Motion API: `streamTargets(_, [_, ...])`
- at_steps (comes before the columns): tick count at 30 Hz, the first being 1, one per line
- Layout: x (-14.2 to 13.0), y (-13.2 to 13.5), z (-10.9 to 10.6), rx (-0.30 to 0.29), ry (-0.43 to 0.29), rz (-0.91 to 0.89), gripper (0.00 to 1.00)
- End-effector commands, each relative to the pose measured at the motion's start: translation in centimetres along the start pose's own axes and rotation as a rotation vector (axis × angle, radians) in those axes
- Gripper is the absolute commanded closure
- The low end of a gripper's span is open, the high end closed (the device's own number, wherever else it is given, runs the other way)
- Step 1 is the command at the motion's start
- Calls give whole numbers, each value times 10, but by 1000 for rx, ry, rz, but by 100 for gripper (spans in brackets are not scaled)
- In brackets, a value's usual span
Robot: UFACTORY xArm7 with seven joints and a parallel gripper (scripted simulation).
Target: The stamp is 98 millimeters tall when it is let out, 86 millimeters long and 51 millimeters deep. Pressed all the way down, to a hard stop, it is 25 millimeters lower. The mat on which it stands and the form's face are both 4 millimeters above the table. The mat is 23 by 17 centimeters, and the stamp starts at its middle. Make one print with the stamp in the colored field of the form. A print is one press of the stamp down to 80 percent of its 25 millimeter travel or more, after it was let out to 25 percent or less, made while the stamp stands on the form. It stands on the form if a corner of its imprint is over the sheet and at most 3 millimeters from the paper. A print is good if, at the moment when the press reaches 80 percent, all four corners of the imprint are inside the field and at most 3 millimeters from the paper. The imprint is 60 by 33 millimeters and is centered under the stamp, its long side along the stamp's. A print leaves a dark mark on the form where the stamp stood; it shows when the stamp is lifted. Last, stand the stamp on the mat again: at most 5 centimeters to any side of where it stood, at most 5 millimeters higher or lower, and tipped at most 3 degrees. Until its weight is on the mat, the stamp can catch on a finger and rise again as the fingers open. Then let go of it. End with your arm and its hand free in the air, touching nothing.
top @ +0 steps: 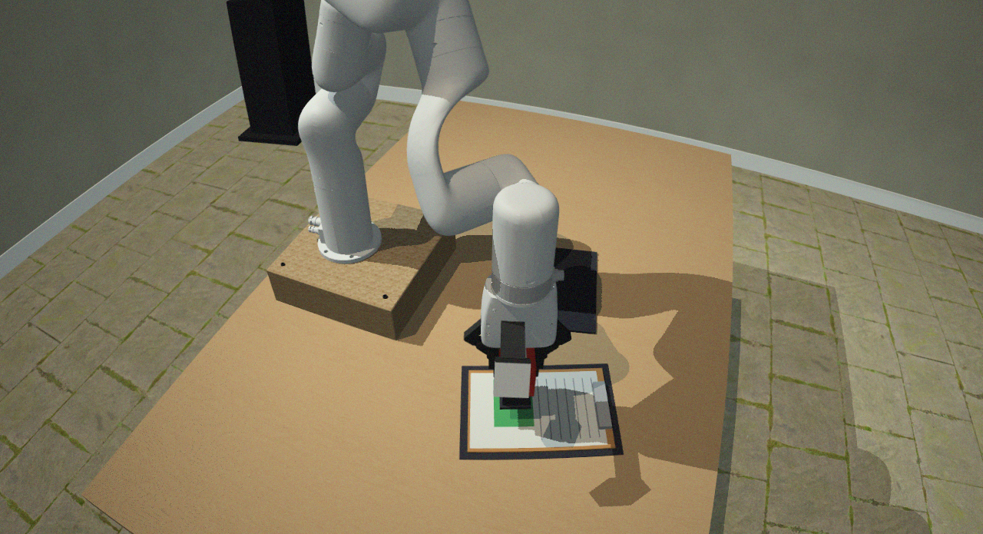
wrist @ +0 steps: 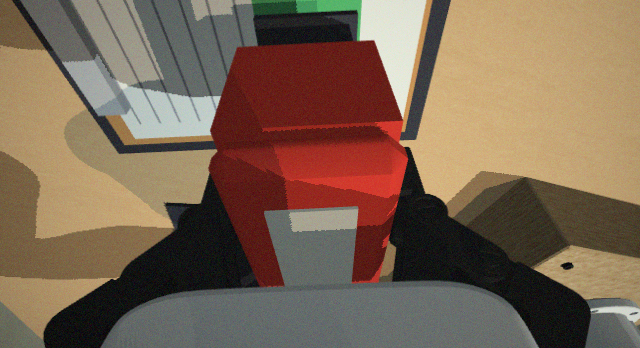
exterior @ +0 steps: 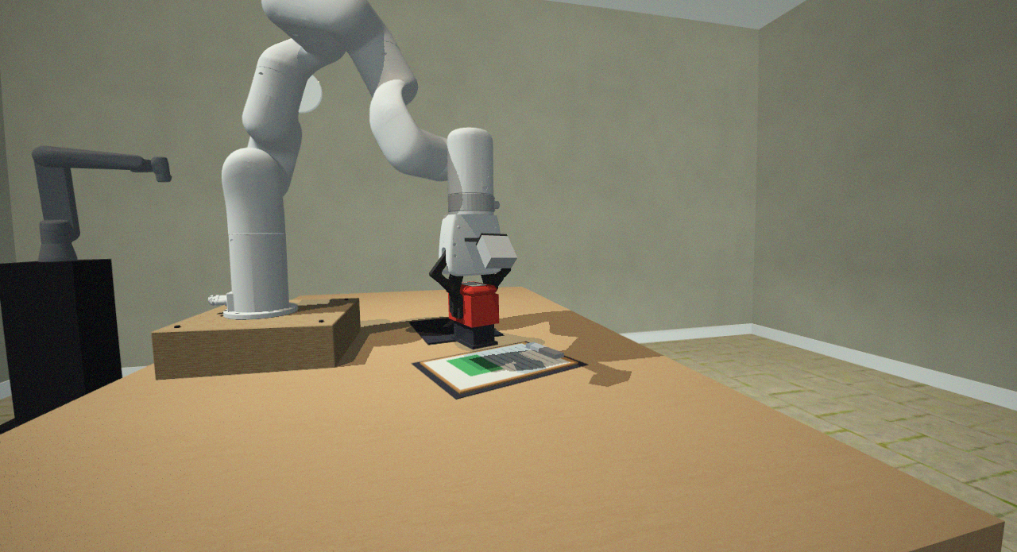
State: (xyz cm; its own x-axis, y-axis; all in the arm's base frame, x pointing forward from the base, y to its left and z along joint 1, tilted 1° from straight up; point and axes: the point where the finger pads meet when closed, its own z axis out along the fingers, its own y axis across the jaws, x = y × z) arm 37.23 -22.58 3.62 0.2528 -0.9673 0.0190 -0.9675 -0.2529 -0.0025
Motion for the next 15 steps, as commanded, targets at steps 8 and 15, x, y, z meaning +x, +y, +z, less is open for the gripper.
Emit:
streamTargets(8, [1, -1, 5, 3, 2, 0, 66])
streamTargets(15, [1, -1, 21, 3, 2, 0, 66])
